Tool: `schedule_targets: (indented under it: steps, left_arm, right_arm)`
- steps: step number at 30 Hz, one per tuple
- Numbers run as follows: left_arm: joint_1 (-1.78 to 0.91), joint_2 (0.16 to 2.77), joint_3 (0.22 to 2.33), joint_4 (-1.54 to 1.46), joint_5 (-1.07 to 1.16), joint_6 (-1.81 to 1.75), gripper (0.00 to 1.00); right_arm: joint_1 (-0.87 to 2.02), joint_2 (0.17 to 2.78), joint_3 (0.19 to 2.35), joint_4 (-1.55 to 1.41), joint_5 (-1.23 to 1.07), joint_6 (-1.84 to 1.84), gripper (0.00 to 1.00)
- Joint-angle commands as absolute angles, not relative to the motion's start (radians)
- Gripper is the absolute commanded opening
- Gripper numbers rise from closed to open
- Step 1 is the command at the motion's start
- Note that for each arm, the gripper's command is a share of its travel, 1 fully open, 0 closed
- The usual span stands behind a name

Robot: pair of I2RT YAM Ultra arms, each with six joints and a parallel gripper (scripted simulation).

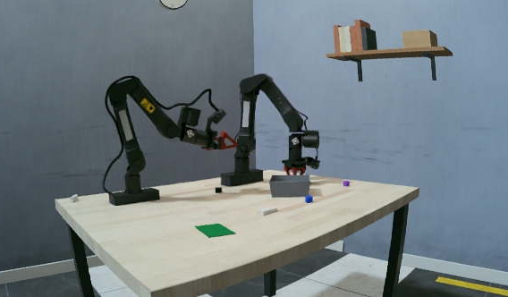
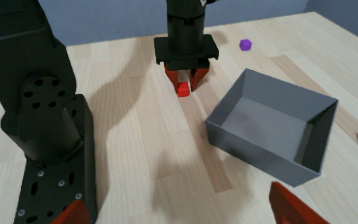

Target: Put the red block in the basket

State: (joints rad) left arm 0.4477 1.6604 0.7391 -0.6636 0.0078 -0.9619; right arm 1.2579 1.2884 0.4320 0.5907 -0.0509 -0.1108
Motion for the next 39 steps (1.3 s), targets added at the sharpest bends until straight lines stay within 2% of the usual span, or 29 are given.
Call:
schedule_targets:
  steps: [1,11,12,13,24,33,39]
  left_arm:
    - [0.443,1.637,0.726,-0.643,0.000,-0.968,0.31]
    - [0.439,1.649,0.739,-0.654,0.000,-0.969,0.18]
    - [0.435,1.637,0.741,-0.671,0.000,-0.969,0.07]
    - [0.435,1.631,0.749,-0.682,0.000,-0.969,0.16]
    - [0.433,1.532,0.844,-0.896,0.000,-0.973,0.16]
    - [0.409,1.477,0.939,-1.055,-0.003,-1.071,0.16]
    - [0.185,1.538,1.047,-1.075,0.005,-1.304,0.16]
  right_arm:
    - [1.262,1.298,0.438,0.619,-0.043,-0.118,1.00]
    - [1.262,1.298,0.438,0.619,-0.043,-0.118,1.00]
    - [1.262,1.298,0.438,0.619,-0.043,-0.118,1.00]
    - [1.262,1.298,0.438,0.619,-0.043,-0.118,1.00]
    - [1.262,1.297,0.439,0.623,-0.035,-0.118,1.00]
    - [1.204,1.172,0.447,0.414,-0.044,-0.117,1.00]
    - [1.112,0.951,0.457,0.207,-0.046,-0.117,1.00]
